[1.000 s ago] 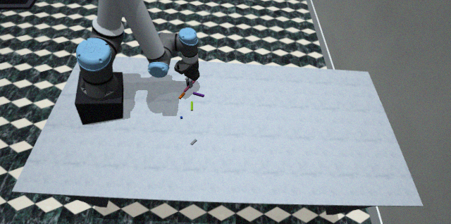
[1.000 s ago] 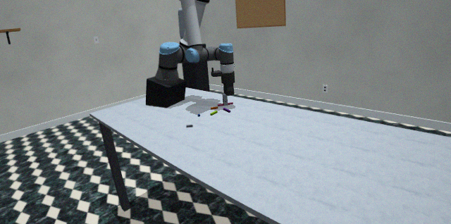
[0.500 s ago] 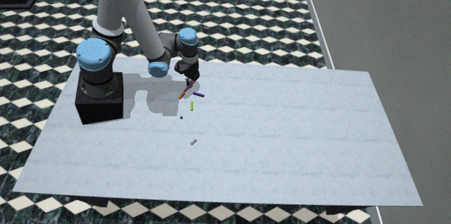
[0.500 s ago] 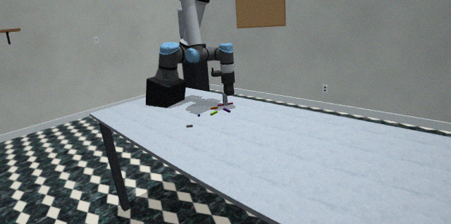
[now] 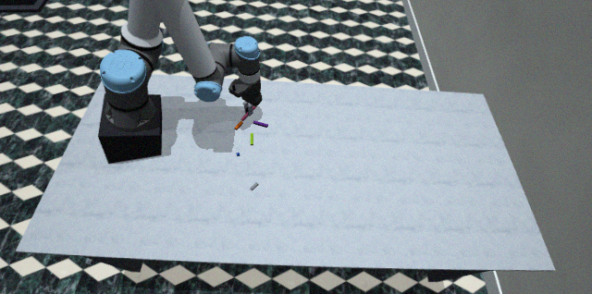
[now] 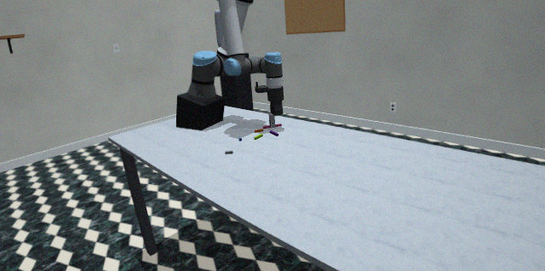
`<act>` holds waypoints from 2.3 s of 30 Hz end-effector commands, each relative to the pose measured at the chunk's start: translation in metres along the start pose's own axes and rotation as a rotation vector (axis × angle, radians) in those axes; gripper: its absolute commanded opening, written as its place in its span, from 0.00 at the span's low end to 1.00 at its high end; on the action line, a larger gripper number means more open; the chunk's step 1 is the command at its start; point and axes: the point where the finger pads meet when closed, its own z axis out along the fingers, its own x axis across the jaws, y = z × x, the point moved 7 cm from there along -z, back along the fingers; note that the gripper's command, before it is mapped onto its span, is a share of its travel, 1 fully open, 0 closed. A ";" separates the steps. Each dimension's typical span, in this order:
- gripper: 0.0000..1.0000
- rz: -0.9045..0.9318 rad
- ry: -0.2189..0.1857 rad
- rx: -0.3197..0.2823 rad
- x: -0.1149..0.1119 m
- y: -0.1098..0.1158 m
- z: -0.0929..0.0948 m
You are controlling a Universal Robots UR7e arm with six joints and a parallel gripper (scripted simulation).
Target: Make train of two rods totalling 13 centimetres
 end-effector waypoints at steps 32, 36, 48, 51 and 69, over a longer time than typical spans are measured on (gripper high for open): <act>0.24 0.000 -0.001 -0.001 -0.001 0.001 0.000; 0.24 0.000 -0.001 -0.001 -0.001 0.001 0.000; 0.24 0.000 -0.001 -0.001 -0.001 0.001 0.008; 0.24 0.000 -0.001 -0.001 -0.001 0.001 0.009; 0.24 0.000 -0.001 -0.001 -0.001 0.001 0.012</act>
